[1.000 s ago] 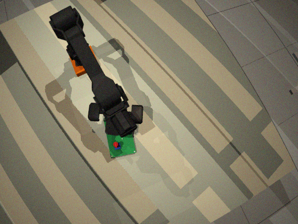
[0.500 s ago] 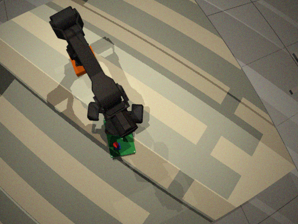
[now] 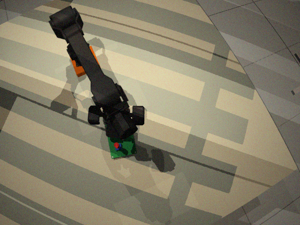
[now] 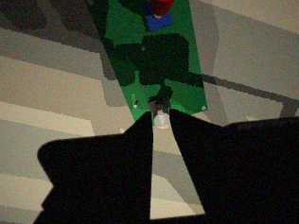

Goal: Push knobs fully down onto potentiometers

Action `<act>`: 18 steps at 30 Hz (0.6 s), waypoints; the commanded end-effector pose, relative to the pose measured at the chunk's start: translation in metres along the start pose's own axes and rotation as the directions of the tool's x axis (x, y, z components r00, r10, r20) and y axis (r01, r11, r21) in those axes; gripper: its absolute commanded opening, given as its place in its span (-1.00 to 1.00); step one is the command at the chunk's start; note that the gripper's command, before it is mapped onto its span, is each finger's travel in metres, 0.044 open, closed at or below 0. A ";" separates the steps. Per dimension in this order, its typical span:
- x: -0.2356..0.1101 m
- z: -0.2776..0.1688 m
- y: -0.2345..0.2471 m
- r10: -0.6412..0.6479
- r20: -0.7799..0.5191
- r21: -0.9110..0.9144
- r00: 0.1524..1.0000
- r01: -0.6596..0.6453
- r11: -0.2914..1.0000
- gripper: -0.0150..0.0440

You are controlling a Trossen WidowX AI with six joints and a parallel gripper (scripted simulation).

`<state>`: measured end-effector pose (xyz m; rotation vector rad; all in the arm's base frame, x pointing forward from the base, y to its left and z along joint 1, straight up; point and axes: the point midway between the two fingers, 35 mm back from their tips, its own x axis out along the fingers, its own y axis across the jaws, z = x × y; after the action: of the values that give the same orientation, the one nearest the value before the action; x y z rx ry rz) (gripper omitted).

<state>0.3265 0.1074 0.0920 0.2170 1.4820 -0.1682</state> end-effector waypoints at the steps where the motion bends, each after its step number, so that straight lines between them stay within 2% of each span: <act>1: -0.008 0.010 0.003 0.024 0.035 -0.079 0.999 -0.021 0.997 -0.49; 9: -0.012 0.018 0.003 0.018 0.028 -0.348 0.999 -0.007 0.938 -0.49; 18: -0.017 0.028 0.004 0.012 0.021 -0.618 1.000 0.003 0.786 -0.49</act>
<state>0.3491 0.1046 0.1101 -0.2091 1.4418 0.2282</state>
